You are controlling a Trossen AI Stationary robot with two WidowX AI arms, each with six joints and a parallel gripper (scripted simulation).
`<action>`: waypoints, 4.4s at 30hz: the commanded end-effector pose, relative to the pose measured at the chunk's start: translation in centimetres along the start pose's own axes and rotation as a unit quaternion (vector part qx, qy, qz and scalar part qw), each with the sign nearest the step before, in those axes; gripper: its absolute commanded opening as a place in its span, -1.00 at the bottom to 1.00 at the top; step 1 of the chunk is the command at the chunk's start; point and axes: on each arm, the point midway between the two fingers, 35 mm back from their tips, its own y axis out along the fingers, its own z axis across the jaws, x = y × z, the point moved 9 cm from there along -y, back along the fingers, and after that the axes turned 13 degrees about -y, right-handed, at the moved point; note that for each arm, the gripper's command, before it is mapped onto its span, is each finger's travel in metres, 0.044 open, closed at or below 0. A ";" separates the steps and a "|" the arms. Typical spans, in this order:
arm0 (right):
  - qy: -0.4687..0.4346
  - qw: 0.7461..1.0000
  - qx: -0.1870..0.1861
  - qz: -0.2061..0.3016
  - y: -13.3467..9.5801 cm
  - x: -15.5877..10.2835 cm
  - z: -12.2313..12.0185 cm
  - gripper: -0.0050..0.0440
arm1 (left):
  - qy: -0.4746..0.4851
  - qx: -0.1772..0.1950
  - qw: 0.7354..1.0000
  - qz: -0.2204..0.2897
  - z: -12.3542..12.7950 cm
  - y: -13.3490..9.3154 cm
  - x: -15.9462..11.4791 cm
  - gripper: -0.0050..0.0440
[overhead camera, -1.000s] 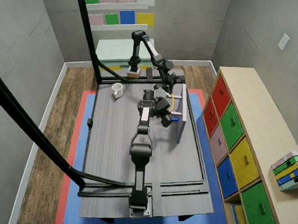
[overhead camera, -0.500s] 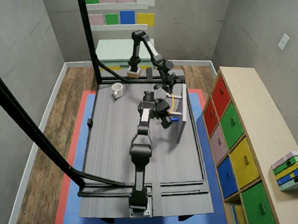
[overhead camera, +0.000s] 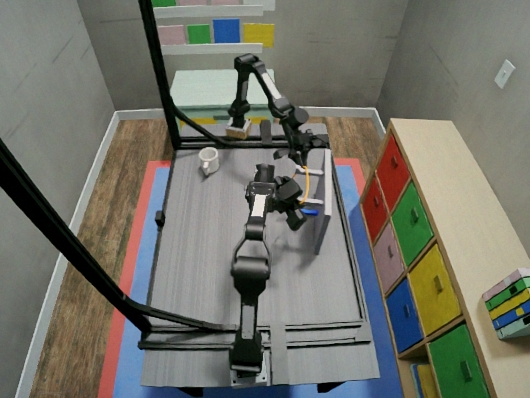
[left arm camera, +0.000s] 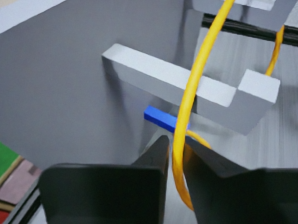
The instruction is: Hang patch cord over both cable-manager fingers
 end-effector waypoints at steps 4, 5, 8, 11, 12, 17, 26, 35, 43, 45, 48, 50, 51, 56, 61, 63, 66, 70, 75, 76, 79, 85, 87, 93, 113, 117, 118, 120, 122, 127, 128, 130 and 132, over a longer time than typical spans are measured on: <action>0.019 1.000 0.006 -0.014 -1.0 1.2 -0.8 -0.70 | 0.003 -0.002 1.000 -0.016 -0.2 -0.7 1.0 -0.63; 0.019 1.000 0.006 -0.014 -1.0 1.1 -0.8 -0.70 | 0.003 -0.002 1.000 -0.016 -0.2 -0.7 1.0 -0.63; 0.019 1.000 0.006 -0.013 -1.0 1.1 -0.8 -0.70 | 0.003 -0.002 1.000 -0.016 -0.2 -0.7 1.0 -0.63; 0.019 1.000 0.006 -0.013 -1.0 1.1 -0.8 -0.70 | 0.003 -0.002 1.000 -0.016 -0.2 -0.7 1.0 -0.63; 0.019 1.000 0.005 -0.013 -1.0 1.0 -0.9 -0.70 | 0.003 -0.002 1.000 -0.016 -0.2 -0.7 1.0 -0.63; 0.019 1.000 0.005 -0.013 -1.0 1.0 -0.9 -0.70 | 0.003 -0.002 1.000 -0.016 -0.2 -0.7 1.0 -0.63; 0.019 1.000 0.005 -0.013 -0.9 1.0 -0.8 -0.70 | 0.003 -0.002 1.000 -0.016 -0.2 -0.7 1.0 -0.63; 0.020 1.000 0.005 -0.013 -0.9 1.0 -0.9 -0.70 | 0.003 -0.002 1.000 -0.016 -0.2 -0.7 1.0 -0.63; 0.016 1.000 0.005 -0.011 -0.7 0.8 -0.6 -0.70 | 0.003 -0.002 1.000 -0.016 -0.2 -0.7 1.0 -0.69; 0.016 1.000 0.005 -0.011 -0.7 0.8 -0.6 -0.70 | 0.003 -0.002 1.000 -0.016 -0.2 -0.7 1.0 -0.70; 0.016 1.000 0.005 -0.011 -0.7 0.8 -0.6 -0.70 | 0.003 -0.002 1.000 -0.016 -0.2 -0.7 1.0 -0.70; 0.016 1.000 0.005 -0.011 -0.7 0.8 -0.6 -0.70 | 0.003 -0.002 1.000 -0.016 -0.2 -0.7 1.0 -0.70; 0.016 1.000 0.005 -0.011 -0.7 0.8 -0.6 -0.70 | 0.003 -0.002 1.000 -0.016 -0.2 -0.7 1.0 -0.70; 0.015 1.000 0.006 -0.011 -0.7 0.8 -0.6 -0.70 | 0.003 -0.002 1.000 -0.016 -0.2 -0.7 1.0 -0.70; 0.015 1.000 0.007 -0.011 -0.8 0.8 -0.9 -0.70 | 0.003 -0.002 1.000 -0.016 -0.2 -0.7 1.0 -0.70; 0.015 1.000 0.007 -0.011 -0.8 0.8 -0.9 -0.70 | 0.003 -0.002 1.000 -0.016 -0.2 -0.7 1.0 -0.70; 0.015 1.000 0.009 -0.012 -0.8 0.9 -0.9 -0.70 | 0.003 -0.002 1.000 -0.016 -0.2 -0.7 1.0 -0.70; 0.013 1.000 0.010 -0.010 -0.8 0.8 -1.0 -0.70 | 0.003 -0.002 1.000 -0.016 -0.2 -0.7 1.0 -0.70; 0.012 1.000 0.012 -0.009 -0.7 0.8 -1.0 -0.70 | 0.003 -0.002 1.000 -0.016 -0.2 -0.7 1.0 -0.70; 0.012 1.000 0.012 -0.009 -0.7 0.8 -1.0 -0.70 | 0.003 -0.002 1.000 -0.016 -0.2 -0.7 1.0 -0.70; 0.011 1.000 0.014 -0.009 -0.6 0.7 -1.0 -0.70 | 0.003 -0.002 1.000 -0.016 -0.2 -0.7 1.0 -0.70; 0.008 1.000 0.018 -0.007 -0.5 0.7 -1.2 -0.70 | 0.003 -0.002 1.000 -0.016 -0.2 -0.7 1.0 -0.70; 0.007 1.000 0.019 -0.007 -0.4 0.7 -1.2 -0.70 | 0.003 -0.002 1.000 -0.016 -0.2 -0.7 1.0 -0.70; 0.004 1.000 0.023 -0.006 -0.3 0.6 -1.3 -0.70 | 0.003 -0.002 1.000 -0.016 -0.2 -0.7 1.0 -0.70; -0.011 0.999 0.044 -0.003 0.3 0.3 -1.7 -0.70 | 0.003 -0.002 1.000 -0.016 -0.2 -0.7 1.0 -0.70; -0.015 0.999 0.050 -0.002 0.5 0.2 -1.9 -0.70 | 0.003 -0.002 1.000 -0.016 -0.2 -0.7 1.0 -0.70; -0.016 0.999 0.051 -0.002 0.6 0.2 -1.9 -0.70 | 0.003 -0.002 1.000 -0.016 -0.2 -0.7 1.0 -0.70; -0.019 0.998 0.054 -0.002 0.6 0.1 -2.0 -0.70 | 0.003 -0.002 1.000 -0.016 -0.2 -0.7 1.0 -0.70; -0.021 0.998 0.057 -0.002 0.7 0.1 -2.0 -0.70 | 0.003 -0.002 1.000 -0.016 -0.2 -0.7 1.0 -0.70; -0.025 0.998 0.062 -0.002 0.9 0.0 -2.1 -0.70 | 0.003 -0.002 1.000 -0.016 -0.2 -0.7 1.0 -0.70; -0.026 0.998 0.064 -0.002 0.9 0.0 -2.2 -0.70 | 0.003 -0.002 1.000 -0.016 -0.2 -0.7 1.0 -0.70; -0.029 0.997 0.068 -0.002 1.0 -0.1 -2.3 -0.70 | 0.003 -0.002 1.000 -0.016 -0.2 -0.7 1.0 -0.70; -0.031 0.997 0.071 -0.002 1.1 -0.1 -2.3 -0.70 | 0.003 -0.002 1.000 -0.016 -0.2 -0.7 1.0 -0.70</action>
